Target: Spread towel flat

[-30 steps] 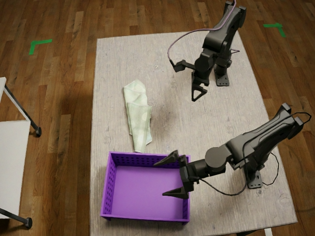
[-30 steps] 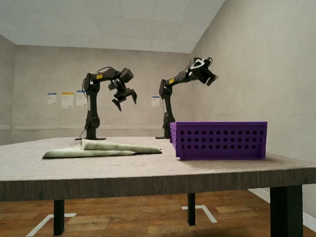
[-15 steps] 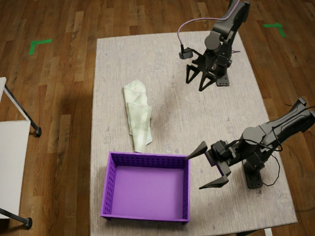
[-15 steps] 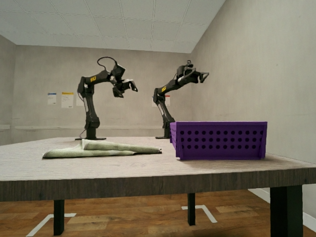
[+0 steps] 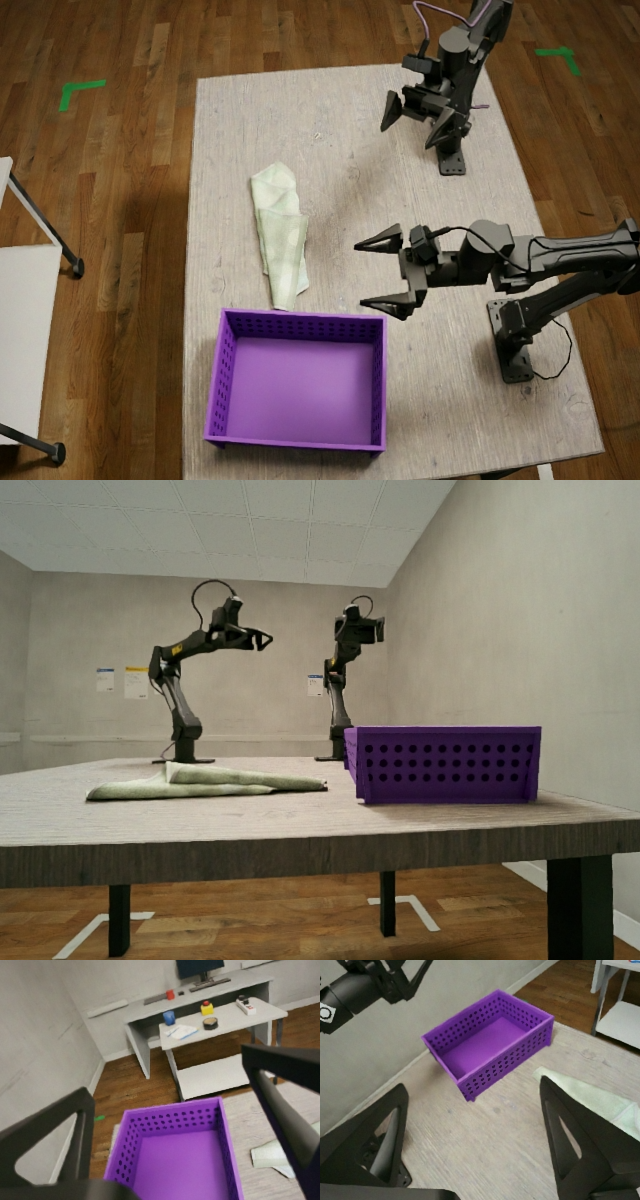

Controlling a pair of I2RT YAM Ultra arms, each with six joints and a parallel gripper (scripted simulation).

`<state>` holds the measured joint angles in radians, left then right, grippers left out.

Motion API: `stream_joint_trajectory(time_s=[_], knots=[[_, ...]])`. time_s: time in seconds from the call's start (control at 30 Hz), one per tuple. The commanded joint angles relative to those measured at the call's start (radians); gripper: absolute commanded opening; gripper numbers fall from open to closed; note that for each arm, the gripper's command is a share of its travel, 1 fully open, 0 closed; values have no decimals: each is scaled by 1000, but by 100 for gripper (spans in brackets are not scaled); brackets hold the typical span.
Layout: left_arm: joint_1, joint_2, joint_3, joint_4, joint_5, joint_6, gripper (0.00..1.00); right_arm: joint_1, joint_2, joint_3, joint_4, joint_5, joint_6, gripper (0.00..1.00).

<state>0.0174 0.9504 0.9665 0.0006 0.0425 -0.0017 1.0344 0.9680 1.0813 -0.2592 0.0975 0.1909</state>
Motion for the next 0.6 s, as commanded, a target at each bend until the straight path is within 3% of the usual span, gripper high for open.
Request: stream_joint_trajectory(time_s=[0.0, 0.07, 0.13, 0.17, 0.2, 0.23, 0.3, 0.33, 0.37, 0.4, 0.47, 0.5, 0.57], knots=[[-23, -8, 28, 3, -45, 7, 100, -20, -32, -56, 143, 48, -158, 100], [-22, -8, 28, 2, -49, 2, 100, -56, -18, -95, 203, 70, -189, 100], [-21, -8, 29, 3, -50, 2, 100, -185, -15, -112, 227, -59, -199, 100], [-21, -8, 29, 3, -50, 2, 100, -187, -26, -117, 234, 38, -198, 100], [-21, -8, 29, 3, -50, 2, 100, -216, -22, -121, 240, 72, -198, 100], [-21, -8, 29, 3, -50, 2, 100, -300, -30, -125, 247, -19, -203, 100], [-21, -8, 29, 3, -50, 2, 100, -359, -21, -90, 261, -77, -207, 100], [-22, -8, 29, 3, -50, 2, 100, -356, -44, -91, 263, 33, -201, 100], [-22, -8, 29, 3, -51, 2, 100, -384, -39, -91, 263, 71, -200, 100], [-22, -8, 29, 3, -51, 2, 100, -466, -45, -92, 264, -23, -207, 100], [-22, -8, 29, 3, -51, 2, 100, -530, -16, -90, 269, -85, -204, 100], [-17, -2, 9, 4, -42, 2, 100, -527, -30, -91, 269, 28, -201, 100], [-17, -2, 9, 4, -42, 2, 100, -554, -25, -91, 268, 67, -201, 100]])
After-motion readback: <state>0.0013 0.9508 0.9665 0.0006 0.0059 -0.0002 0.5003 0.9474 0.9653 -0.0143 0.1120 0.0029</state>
